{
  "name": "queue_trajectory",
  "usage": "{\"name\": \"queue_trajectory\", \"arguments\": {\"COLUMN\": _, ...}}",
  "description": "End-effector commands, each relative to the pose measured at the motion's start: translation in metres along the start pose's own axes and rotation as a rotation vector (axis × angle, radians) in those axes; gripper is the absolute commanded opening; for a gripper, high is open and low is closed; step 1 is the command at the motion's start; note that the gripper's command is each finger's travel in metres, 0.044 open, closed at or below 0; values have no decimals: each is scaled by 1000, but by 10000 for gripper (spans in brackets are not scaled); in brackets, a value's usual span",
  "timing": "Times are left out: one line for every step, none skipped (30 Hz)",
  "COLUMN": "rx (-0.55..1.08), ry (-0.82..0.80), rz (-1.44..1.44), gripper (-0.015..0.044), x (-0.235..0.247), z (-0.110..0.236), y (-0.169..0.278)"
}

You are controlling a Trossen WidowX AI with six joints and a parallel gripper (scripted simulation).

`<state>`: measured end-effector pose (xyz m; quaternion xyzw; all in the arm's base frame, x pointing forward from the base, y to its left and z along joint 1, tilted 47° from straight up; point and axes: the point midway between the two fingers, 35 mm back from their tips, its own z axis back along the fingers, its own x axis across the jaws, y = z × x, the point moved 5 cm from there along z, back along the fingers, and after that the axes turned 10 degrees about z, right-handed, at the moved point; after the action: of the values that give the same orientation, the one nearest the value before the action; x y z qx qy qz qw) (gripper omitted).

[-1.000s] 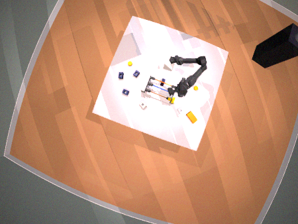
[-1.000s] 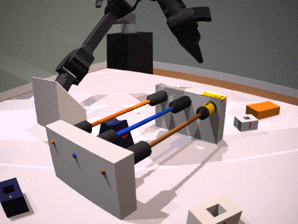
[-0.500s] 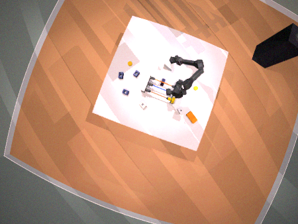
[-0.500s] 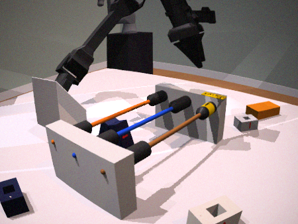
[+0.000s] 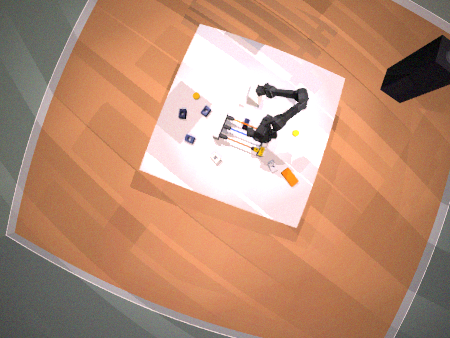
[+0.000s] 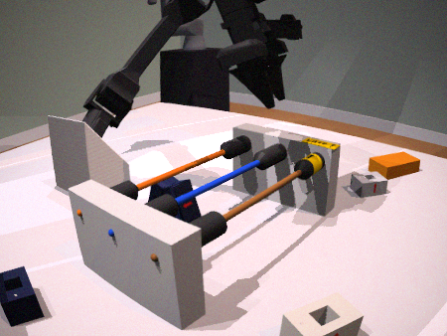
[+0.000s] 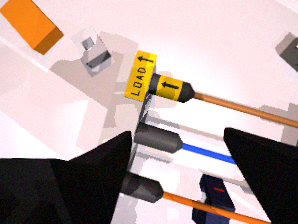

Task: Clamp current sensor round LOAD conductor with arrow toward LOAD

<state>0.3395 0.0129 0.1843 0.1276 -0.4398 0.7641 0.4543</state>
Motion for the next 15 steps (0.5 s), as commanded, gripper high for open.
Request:
{"name": "queue_trajectory", "arguments": {"rx": 44, "ry": 35, "rz": -99, "gripper": 321, "x": -20, "z": 1, "y": 53}}
{"name": "queue_trajectory", "arguments": {"rx": 56, "ry": 42, "rz": -124, "gripper": 321, "x": -23, "z": 1, "y": 69}}
{"name": "queue_trajectory", "arguments": {"rx": 69, "ry": 47, "rz": -149, "gripper": 321, "x": -26, "z": 1, "y": 84}}
{"name": "queue_trajectory", "arguments": {"rx": 81, "ry": 52, "rz": -174, "gripper": 321, "x": -27, "z": 1, "y": 100}}
{"name": "queue_trajectory", "arguments": {"rx": 93, "ry": 54, "rz": -198, "gripper": 321, "x": -28, "z": 0, "y": 115}}
{"name": "queue_trajectory", "arguments": {"rx": 105, "ry": 56, "rz": -223, "gripper": 321, "x": -27, "z": -1, "y": 130}}
{"name": "queue_trajectory", "arguments": {"rx": 116, "ry": 56, "rz": -247, "gripper": 321, "x": -26, "z": -2, "y": 146}}
{"name": "queue_trajectory", "arguments": {"rx": 126, "ry": 55, "rz": -267, "gripper": 321, "x": -24, "z": -3, "y": 158}}
{"name": "queue_trajectory", "arguments": {"rx": 131, "ry": 54, "rz": -279, "gripper": 321, "x": -23, "z": -4, "y": 166}}
{"name": "queue_trajectory", "arguments": {"rx": 133, "ry": 54, "rz": -283, "gripper": 321, "x": -23, "z": -4, "y": 168}}
{"name": "queue_trajectory", "arguments": {"rx": 133, "ry": 54, "rz": -283, "gripper": 321, "x": -23, "z": -4, "y": 168}}
{"name": "queue_trajectory", "arguments": {"rx": 133, "ry": 54, "rz": -283, "gripper": 321, "x": -23, "z": -4, "y": 168}}
{"name": "queue_trajectory", "arguments": {"rx": 133, "ry": 54, "rz": -283, "gripper": 321, "x": -23, "z": -4, "y": 168}}
{"name": "queue_trajectory", "arguments": {"rx": 133, "ry": 54, "rz": -283, "gripper": 321, "x": -23, "z": -5, "y": 168}}
{"name": "queue_trajectory", "arguments": {"rx": 133, "ry": 54, "rz": -283, "gripper": 321, "x": -23, "z": -6, "y": 168}}
